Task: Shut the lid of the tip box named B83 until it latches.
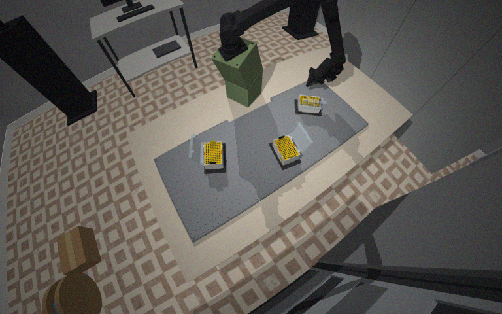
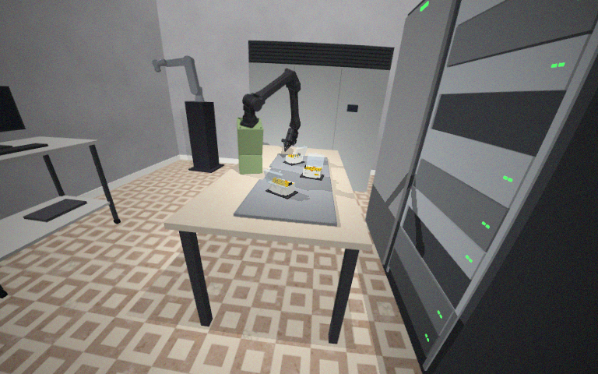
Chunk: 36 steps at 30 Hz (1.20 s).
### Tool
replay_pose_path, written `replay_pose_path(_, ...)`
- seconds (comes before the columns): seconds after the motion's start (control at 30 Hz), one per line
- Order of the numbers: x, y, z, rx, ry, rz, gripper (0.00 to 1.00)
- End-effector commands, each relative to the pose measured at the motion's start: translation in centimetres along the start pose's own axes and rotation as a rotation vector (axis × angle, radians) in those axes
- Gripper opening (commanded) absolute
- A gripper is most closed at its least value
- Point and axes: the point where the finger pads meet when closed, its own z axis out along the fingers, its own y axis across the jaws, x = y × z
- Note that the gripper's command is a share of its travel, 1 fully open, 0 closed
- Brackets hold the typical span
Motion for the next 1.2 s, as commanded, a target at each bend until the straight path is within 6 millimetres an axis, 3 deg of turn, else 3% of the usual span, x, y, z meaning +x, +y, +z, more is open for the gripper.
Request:
replay_pose_path(0.0,0.7,-1.1,-1.7,-0.015,0.001,0.031,0.00)
replay_pose_path(0.1,1.5,-0.1,-3.4,0.004,-0.006,0.009,0.00)
replay_pose_path(0.9,7.1,-0.2,-12.7,-0.002,-0.004,0.014,0.00)
replay_pose_path(0.97,7.1,-1.1,-12.4,-0.014,0.001,0.030,0.00)
replay_pose_path(1.0,7.2,-0.5,-10.3,-0.009,0.044,0.019,0.00)
replay_pose_path(1.17,7.1,0.2,-10.6,0.006,0.037,-0.005,0.00)
